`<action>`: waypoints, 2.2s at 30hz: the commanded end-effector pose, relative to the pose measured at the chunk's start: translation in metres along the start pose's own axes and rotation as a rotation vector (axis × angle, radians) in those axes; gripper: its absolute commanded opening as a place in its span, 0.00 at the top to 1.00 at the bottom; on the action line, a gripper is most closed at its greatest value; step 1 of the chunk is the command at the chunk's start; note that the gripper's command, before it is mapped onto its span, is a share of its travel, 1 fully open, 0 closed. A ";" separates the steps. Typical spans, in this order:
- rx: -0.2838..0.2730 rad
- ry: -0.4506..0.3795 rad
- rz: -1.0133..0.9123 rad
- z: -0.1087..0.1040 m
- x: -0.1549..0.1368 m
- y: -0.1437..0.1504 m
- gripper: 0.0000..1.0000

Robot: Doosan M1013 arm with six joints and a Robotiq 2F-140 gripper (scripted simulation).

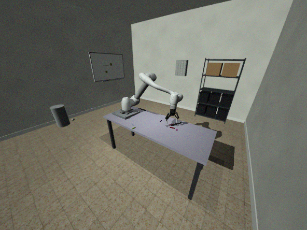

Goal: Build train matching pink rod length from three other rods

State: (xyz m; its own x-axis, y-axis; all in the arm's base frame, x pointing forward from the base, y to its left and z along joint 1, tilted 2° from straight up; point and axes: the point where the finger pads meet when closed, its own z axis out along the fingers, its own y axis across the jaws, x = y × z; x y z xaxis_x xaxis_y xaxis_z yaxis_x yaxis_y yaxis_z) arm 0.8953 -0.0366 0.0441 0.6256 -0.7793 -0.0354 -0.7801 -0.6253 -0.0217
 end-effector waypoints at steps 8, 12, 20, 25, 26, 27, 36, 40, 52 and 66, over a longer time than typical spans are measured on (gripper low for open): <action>0.000 0.000 0.000 0.000 0.000 0.000 0.00; 0.000 0.000 0.000 0.000 0.000 0.000 0.00; 0.000 0.000 0.000 0.000 0.000 0.000 0.00; 0.000 0.000 0.000 0.000 0.000 0.000 0.00; 0.000 0.000 0.000 0.000 0.000 0.000 0.00; 0.000 0.000 0.000 0.000 0.000 0.000 0.00; 0.000 0.000 -0.077 0.000 0.000 -0.001 0.00; 0.000 0.000 -0.229 0.000 0.000 -0.004 0.00; 0.000 0.000 -0.720 0.000 0.001 -0.013 0.00; 0.000 0.000 -1.279 0.000 0.001 -0.023 0.00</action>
State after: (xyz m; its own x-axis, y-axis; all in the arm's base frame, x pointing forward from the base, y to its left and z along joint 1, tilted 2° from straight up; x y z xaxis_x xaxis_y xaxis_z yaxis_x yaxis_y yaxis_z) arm 0.9123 -0.0239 0.0447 0.9666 0.2561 0.0039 0.2561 -0.9661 -0.0336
